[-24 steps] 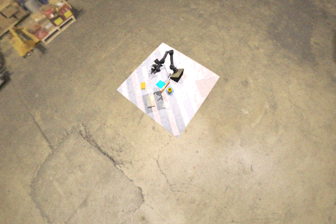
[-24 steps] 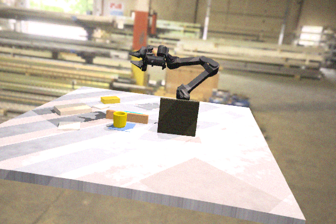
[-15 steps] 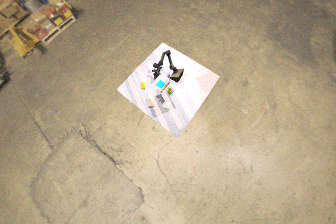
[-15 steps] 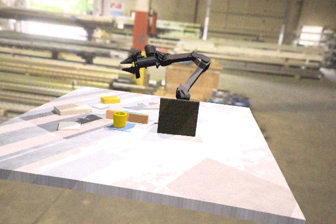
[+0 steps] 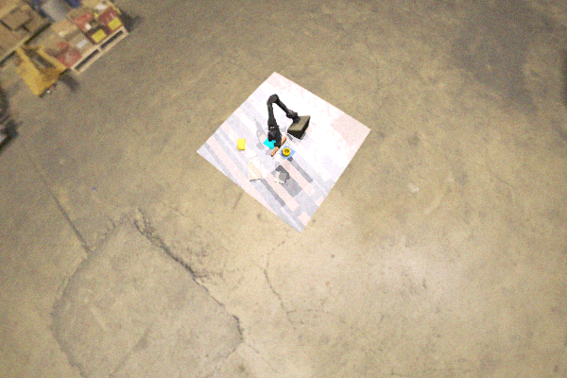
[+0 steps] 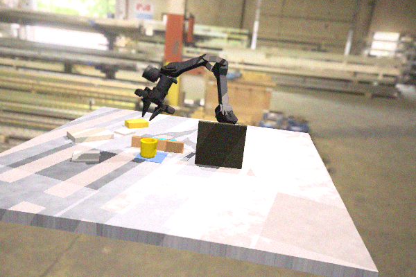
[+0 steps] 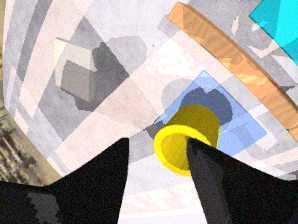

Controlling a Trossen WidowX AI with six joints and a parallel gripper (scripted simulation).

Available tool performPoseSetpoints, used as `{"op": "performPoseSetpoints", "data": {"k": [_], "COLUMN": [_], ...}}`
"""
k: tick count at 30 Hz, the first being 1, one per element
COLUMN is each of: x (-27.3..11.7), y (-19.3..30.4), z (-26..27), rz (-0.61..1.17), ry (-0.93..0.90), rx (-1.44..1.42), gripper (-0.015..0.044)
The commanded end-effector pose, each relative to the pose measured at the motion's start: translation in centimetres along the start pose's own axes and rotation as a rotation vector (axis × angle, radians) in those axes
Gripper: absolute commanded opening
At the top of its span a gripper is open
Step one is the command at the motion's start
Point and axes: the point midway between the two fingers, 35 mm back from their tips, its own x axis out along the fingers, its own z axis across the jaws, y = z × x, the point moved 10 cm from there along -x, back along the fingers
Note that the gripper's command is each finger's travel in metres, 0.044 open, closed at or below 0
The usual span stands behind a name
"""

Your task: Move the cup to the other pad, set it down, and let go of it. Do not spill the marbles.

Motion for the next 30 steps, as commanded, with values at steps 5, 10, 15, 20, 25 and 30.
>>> {"op": "performPoseSetpoints", "data": {"k": [5, 10, 15, 20, 25, 30], "x": [5.4, 5.9, 5.9, 6.4, 7.1, 7.8], "y": [7.4, 8.2, 8.2, 8.1, 8.0, 7.9], "z": [1.3, 1.5, 1.5, 1.3, 0.9, 0.6], "rz": [-0.152, -0.177, -0.177, -0.177, -0.177, -0.177], "ry": [0.470, 0.498, 0.498, 0.498, 0.497, 0.497], "rx": [0.101, 0.102, 0.102, 0.102, 0.102, 0.102], "gripper": [0.0167, 0.0167, 0.0167, 0.0167, 0.0167, 0.0167]}}
